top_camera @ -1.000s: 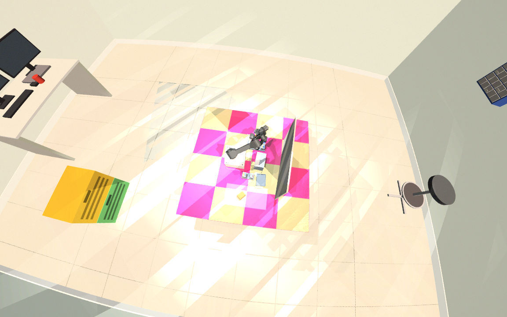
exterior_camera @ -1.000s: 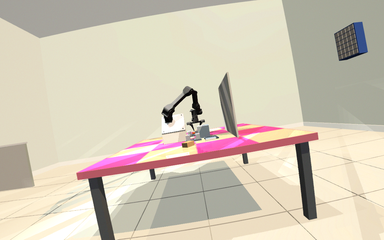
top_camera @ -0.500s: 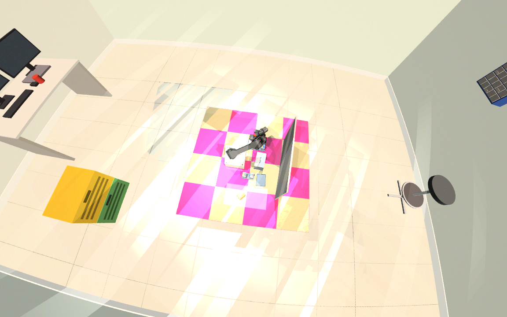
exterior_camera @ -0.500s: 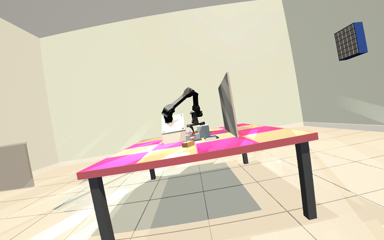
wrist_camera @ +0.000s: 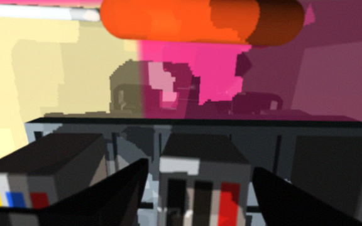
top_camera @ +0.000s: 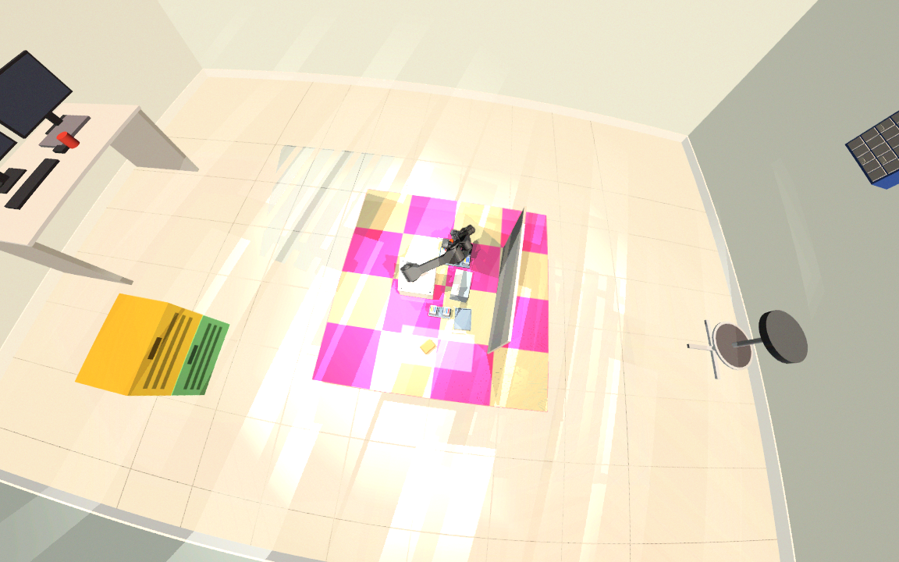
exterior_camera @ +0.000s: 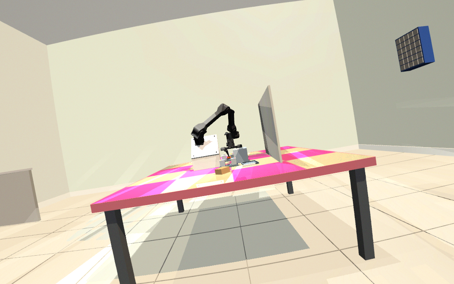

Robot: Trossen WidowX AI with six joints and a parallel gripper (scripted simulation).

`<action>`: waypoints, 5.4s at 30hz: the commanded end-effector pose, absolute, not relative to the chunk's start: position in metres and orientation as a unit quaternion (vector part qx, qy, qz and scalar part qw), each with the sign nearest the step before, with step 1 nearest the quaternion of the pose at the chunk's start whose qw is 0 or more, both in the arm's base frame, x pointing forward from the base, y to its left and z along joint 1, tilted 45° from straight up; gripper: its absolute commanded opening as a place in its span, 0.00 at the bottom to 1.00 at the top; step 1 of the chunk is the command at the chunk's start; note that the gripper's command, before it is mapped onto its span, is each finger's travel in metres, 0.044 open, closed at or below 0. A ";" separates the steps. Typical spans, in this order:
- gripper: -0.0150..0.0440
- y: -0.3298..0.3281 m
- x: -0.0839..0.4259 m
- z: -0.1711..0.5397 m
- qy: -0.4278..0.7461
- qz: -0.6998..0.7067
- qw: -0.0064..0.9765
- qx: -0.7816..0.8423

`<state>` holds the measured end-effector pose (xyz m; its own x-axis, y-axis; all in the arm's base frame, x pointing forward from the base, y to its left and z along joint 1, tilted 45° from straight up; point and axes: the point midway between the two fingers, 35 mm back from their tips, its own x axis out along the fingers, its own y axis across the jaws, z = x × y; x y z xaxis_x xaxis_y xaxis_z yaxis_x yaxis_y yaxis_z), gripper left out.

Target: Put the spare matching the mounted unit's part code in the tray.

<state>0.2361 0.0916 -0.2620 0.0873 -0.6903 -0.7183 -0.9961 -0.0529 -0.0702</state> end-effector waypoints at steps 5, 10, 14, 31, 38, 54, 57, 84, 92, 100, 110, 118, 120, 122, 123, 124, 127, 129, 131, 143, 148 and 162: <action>0.76 0.090 0.235 -0.262 0.622 0.262 0.289 -0.679; 0.76 0.090 0.235 -0.262 0.622 0.262 0.289 -0.679; 0.76 0.090 0.235 -0.262 0.622 0.262 0.289 -0.679; 0.76 0.090 0.235 -0.262 0.622 0.262 0.289 -0.679; 0.76 0.090 0.235 -0.262 0.622 0.262 0.289 -0.679; 0.76 0.090 0.235 -0.262 0.622 0.262 0.289 -0.679; 0.76 0.090 0.235 -0.262 0.622 0.262 0.289 -0.679; 0.76 0.090 0.235 -0.262 0.622 0.262 0.289 -0.679; 0.76 0.090 0.235 -0.262 0.622 0.262 0.289 -0.679; 0.72 0.091 0.236 -0.262 0.623 0.262 0.292 -0.677; 0.47 0.091 0.236 -0.262 0.623 0.262 0.292 -0.677; 0.25 0.091 0.236 -0.262 0.623 0.262 0.292 -0.677; 0.25 0.091 0.236 -0.262 0.623 0.262 0.292 -0.677; 0.25 0.091 0.236 -0.262 0.623 0.262 0.292 -0.677; 0.25 0.091 0.236 -0.262 0.623 0.262 0.292 -0.677; 0.25 0.093 0.236 -0.261 0.623 0.262 0.292 -0.677; 0.25 0.107 0.236 -0.247 0.622 0.263 0.292 -0.677; 0.25 0.120 0.234 -0.235 0.622 0.263 0.292 -0.677; 0.25 0.133 0.232 -0.222 0.622 0.264 0.291 -0.677; 0.25 0.167 0.230 -0.191 0.618 0.265 0.291 -0.680; 0.25 0.195 0.228 -0.164 0.621 0.265 0.291 -0.678; 0.25 0.186 0.264 -0.124 0.628 0.263 0.326 -0.656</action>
<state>0.2506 0.1916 -0.1375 0.0691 -0.6655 -0.7432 -0.9965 -0.0112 -0.0826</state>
